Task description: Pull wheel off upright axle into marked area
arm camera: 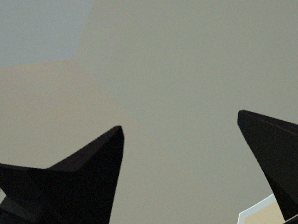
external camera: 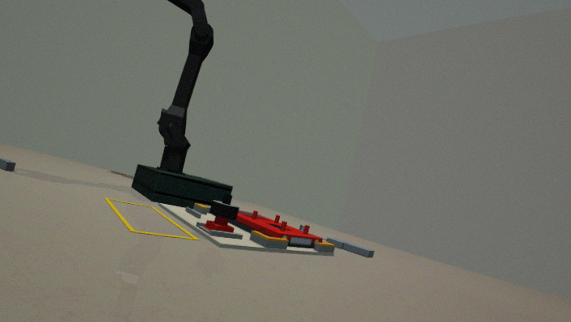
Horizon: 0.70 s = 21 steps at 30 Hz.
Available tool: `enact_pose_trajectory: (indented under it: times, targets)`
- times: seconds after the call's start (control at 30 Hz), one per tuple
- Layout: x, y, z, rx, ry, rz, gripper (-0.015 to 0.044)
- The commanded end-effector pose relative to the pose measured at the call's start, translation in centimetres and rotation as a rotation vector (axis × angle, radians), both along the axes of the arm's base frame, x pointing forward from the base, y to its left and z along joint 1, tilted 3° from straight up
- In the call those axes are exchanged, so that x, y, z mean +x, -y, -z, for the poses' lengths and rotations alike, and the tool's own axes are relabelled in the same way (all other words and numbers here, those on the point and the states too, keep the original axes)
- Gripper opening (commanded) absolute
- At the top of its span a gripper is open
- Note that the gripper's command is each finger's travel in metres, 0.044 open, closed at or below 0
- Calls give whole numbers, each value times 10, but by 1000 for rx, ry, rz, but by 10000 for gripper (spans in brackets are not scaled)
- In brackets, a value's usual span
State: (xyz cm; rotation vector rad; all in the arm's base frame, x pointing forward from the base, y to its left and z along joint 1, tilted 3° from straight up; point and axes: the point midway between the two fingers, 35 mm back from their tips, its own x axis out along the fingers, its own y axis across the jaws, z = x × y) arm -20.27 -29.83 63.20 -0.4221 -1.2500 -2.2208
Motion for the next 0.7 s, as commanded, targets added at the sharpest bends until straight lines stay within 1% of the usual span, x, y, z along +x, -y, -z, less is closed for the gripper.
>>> enact_pose_trajectory:
  times: [0.0, 0.1, 0.37, 0.67]
  targets:
    - [0, 1, 0, 2, 0, -1, 374]
    - [6, 10, 4, 30, 1, -22, 300]
    - [46, 61, 31, 201, -6, -160, 300]
    - [108, 113, 69, 389, -37, -346, 300]
